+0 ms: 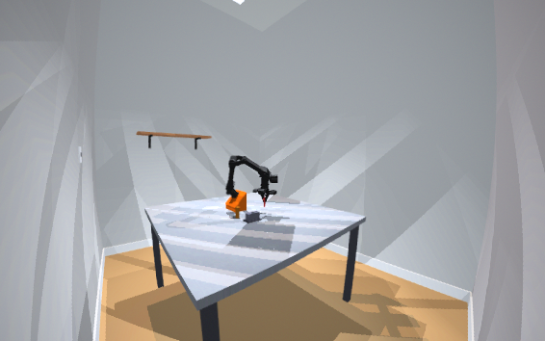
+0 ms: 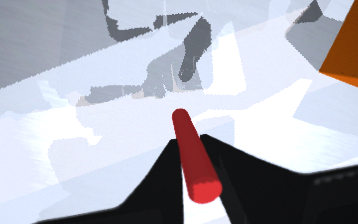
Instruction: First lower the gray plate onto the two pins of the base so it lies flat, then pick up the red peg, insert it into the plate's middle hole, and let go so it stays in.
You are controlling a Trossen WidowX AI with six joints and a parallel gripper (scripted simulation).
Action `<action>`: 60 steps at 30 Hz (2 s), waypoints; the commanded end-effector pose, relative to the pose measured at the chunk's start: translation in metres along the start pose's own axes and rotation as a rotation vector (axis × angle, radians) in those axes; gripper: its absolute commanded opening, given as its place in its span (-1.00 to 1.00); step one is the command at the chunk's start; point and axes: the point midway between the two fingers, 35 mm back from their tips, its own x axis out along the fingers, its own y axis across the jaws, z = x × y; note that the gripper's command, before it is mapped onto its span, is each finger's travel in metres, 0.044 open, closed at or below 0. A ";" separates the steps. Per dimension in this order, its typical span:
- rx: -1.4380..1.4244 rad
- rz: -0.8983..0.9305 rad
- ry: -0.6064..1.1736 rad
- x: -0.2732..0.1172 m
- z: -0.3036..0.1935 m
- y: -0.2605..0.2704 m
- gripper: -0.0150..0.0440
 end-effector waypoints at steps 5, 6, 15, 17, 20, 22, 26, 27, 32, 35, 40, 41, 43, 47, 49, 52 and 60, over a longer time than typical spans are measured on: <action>0.004 -0.002 0.007 -0.024 0.000 0.002 -0.49; 0.004 -0.002 0.007 -0.027 0.000 0.002 -0.49; -0.001 0.002 0.006 -0.030 0.012 0.007 -0.49; -0.002 0.003 0.008 -0.030 0.017 0.008 -0.49; -0.002 0.004 0.010 -0.031 0.025 0.011 -0.49; -0.003 0.005 0.011 -0.031 0.031 0.012 -0.49; -0.003 0.007 0.014 -0.032 0.042 0.015 -0.49; -0.003 0.007 0.014 -0.032 0.045 0.015 -0.49; -0.003 0.008 0.016 -0.033 0.060 0.018 -0.49; -0.003 0.009 0.017 -0.033 0.069 0.019 -0.49; -0.003 0.010 0.017 -0.033 0.084 0.021 -0.49; -0.003 0.010 0.017 -0.033 0.087 0.021 -0.49; -0.002 0.010 0.017 -0.033 0.093 0.021 -0.49; -0.002 0.010 0.016 -0.033 0.105 0.022 -0.49; -0.001 0.010 0.016 -0.033 0.111 0.022 -0.49; -0.002 0.010 0.015 -0.033 0.119 0.021 -0.49; -0.003 0.010 0.011 -0.033 0.142 0.020 -0.49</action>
